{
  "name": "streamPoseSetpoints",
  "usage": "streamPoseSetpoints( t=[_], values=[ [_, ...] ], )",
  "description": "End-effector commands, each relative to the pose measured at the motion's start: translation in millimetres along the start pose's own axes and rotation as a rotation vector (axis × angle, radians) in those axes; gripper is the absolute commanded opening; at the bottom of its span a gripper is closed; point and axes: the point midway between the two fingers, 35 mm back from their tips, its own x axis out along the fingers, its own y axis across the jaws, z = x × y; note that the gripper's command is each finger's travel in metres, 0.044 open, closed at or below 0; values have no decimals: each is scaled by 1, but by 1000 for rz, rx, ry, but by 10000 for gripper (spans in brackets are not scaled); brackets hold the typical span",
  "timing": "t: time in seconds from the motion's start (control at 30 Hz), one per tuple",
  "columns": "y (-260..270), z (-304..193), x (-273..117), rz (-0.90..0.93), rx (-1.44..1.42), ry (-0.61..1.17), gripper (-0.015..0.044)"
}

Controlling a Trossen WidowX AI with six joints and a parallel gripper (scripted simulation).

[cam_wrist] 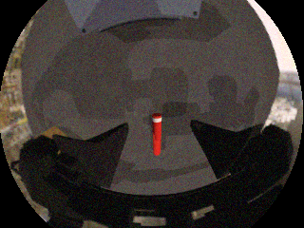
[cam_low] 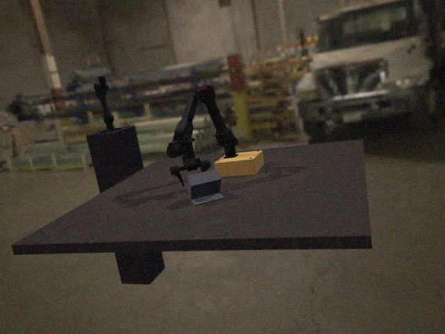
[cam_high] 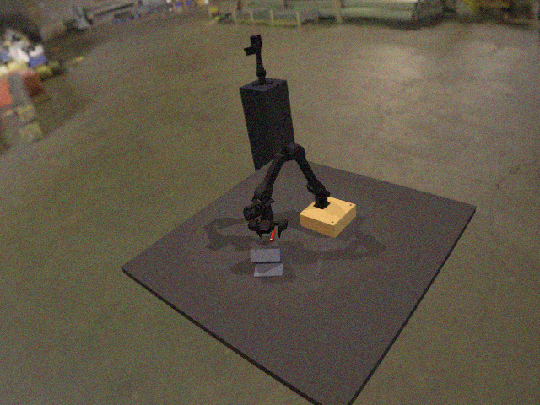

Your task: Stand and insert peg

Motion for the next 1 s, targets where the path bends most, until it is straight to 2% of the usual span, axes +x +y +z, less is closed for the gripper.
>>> streamPoseSetpoints(
  t=[0.0,0.17,0.6,0.97],
  values=[
    [3,-2,10,11,4,4,440],
    [4,-2,15,11,4,4,440],
    [4,-2,15,11,4,4,110],
    [4,-2,15,11,4,4,103]
  ],
)
